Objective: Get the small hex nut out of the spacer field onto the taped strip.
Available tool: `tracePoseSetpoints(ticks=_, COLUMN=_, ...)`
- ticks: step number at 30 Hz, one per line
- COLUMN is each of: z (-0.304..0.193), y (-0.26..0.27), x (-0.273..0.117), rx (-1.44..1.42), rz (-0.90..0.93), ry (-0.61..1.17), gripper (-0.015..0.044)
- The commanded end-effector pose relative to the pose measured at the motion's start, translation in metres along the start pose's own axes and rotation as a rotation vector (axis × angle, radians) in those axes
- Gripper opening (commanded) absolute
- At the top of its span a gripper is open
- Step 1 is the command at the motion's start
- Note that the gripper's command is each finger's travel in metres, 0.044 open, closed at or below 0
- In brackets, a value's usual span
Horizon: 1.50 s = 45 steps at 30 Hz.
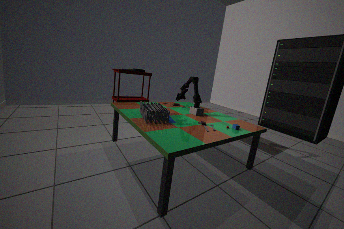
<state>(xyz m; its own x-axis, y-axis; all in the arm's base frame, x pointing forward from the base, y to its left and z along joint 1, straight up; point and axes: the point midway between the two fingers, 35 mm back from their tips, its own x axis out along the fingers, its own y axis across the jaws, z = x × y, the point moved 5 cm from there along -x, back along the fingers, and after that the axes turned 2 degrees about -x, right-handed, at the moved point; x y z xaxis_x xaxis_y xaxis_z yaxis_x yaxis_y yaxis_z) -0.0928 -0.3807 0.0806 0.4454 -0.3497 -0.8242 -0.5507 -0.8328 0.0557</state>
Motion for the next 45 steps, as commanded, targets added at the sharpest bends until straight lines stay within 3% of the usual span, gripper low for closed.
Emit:
tracePoseSetpoints(ticks=1, z=0.000, y=-0.001, x=0.001, rx=0.005, rz=-0.001, ry=0.000, gripper=0.0440)
tracePoseSetpoints(ticks=3, z=0.000, y=0.001, x=0.001, rx=0.005, rz=0.000, ry=0.000, gripper=0.0440)
tracePoseSetpoints(ticks=9, z=0.000, y=0.001, x=0.001, rx=0.005, rz=0.000, ry=0.000, gripper=0.0282)
tracePoseSetpoints(ticks=45, z=0.024, y=0.002, x=0.037, rx=0.005, rz=0.000, ry=0.000, gripper=0.0280)
